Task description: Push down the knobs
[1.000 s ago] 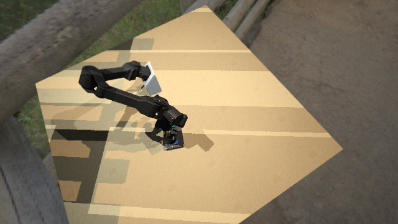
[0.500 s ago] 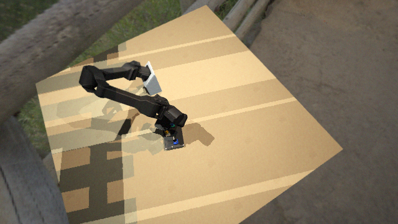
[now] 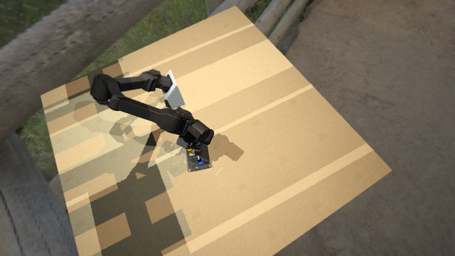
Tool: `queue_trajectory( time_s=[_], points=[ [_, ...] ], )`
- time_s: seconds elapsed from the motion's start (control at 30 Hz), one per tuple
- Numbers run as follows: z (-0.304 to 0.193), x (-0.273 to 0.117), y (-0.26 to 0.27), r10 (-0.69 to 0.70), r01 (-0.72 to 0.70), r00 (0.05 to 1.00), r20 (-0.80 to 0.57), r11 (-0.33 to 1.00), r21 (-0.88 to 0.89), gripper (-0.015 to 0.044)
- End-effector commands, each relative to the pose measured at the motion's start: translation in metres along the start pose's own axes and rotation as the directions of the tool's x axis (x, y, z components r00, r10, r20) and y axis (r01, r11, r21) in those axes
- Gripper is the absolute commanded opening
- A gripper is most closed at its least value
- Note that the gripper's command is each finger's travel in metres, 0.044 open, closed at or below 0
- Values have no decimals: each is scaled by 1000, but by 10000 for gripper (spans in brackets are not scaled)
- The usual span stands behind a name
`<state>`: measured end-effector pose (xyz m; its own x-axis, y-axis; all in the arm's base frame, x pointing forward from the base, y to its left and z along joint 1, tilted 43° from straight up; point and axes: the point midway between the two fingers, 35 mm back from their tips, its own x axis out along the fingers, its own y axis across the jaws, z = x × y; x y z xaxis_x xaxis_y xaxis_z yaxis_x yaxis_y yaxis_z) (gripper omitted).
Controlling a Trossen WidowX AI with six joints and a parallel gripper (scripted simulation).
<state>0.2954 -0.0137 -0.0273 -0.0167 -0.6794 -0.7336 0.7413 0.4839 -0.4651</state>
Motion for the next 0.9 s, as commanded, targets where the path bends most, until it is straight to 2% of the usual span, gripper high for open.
queue_trajectory(
  time_s=[0.0, 0.17, 0.5, 0.87],
  points=[
    [1, -6, 1, 27, -27, 999, -33, 1000, 1, 131],
    [10, -16, 9, 48, -54, 997, -56, 992, -112, 0],
    [34, -30, 27, 37, -49, 999, -36, 895, -443, 0],
    [60, -45, 44, 25, -27, 1000, -14, 666, -745, 0]
  ],
)
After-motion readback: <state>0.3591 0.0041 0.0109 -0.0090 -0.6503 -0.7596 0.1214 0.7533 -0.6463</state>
